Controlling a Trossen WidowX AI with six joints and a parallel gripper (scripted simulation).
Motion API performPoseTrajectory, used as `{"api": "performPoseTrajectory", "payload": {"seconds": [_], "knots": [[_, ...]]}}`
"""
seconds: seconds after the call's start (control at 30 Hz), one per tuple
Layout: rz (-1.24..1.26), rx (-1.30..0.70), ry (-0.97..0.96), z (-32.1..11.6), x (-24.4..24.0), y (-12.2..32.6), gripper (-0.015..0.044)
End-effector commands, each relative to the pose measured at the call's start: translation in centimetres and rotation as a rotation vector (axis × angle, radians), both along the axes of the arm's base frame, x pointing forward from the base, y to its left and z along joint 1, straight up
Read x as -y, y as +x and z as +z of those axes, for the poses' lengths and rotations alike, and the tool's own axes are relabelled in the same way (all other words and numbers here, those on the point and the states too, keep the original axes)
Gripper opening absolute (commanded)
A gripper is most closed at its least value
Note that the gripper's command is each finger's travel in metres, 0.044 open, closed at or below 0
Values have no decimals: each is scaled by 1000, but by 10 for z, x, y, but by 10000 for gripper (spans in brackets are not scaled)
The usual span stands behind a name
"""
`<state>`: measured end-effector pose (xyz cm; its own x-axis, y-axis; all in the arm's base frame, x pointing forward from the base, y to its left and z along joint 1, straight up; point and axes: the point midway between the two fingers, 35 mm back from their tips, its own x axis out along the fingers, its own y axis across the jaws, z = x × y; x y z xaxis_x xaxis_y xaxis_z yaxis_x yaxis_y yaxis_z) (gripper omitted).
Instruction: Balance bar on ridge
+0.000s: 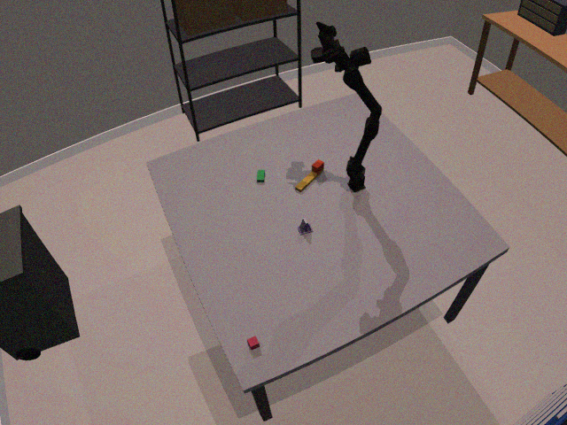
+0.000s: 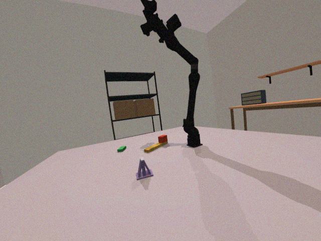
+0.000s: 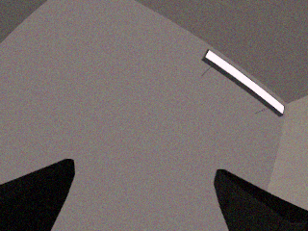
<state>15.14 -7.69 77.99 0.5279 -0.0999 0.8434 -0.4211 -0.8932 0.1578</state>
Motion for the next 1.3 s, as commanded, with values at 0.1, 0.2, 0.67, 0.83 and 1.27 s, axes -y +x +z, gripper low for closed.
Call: {"api": "performPoseTrajectory", "payload": {"seconds": [0.1, 0.2, 0.67, 0.83, 1.27], "knots": [[55, -22, 70, -8, 10, 11, 315], [120, -46, 155, -19, 21, 25, 315], [310, -271, 730, -120, 94, 107, 315], [347, -331, 959, -167, 114, 129, 315], [344, -412, 1569, -303, 143, 159, 315]]}}
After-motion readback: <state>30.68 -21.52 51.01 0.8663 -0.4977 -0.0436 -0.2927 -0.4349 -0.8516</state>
